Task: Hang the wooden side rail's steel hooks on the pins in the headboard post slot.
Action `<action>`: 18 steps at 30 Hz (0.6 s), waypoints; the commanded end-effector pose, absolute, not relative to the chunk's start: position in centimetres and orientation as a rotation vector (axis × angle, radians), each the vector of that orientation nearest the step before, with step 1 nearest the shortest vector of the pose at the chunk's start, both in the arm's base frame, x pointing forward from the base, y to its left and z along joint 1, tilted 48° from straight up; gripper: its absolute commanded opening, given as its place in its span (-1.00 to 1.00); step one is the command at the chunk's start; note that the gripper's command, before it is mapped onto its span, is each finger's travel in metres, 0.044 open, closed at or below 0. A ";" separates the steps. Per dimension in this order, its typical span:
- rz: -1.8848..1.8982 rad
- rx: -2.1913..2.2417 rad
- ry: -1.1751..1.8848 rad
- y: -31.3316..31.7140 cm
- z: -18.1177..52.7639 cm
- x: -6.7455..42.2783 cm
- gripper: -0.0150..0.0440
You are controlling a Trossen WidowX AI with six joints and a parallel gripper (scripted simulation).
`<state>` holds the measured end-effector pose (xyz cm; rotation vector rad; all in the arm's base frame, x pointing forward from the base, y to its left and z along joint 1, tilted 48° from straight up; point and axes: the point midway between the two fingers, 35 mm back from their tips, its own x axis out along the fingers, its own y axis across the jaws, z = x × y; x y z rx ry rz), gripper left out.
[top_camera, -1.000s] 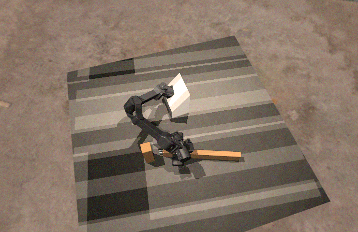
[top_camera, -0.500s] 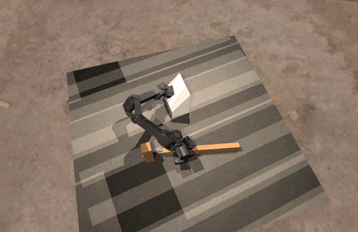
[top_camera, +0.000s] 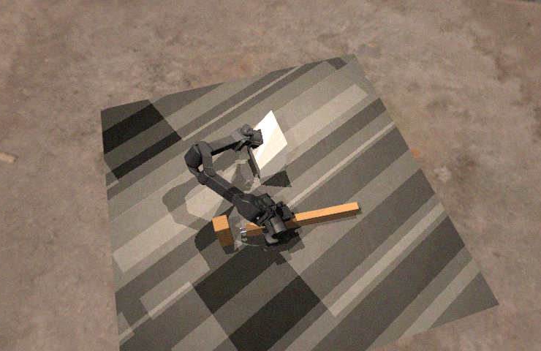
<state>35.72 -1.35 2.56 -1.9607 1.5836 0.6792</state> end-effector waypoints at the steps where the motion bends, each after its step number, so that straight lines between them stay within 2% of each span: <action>1: 0.732 -1.997 1.587 -1.4 2.5 35.0 -0.49; 18: 0.760 -2.018 1.585 -1.4 2.5 35.4 -0.49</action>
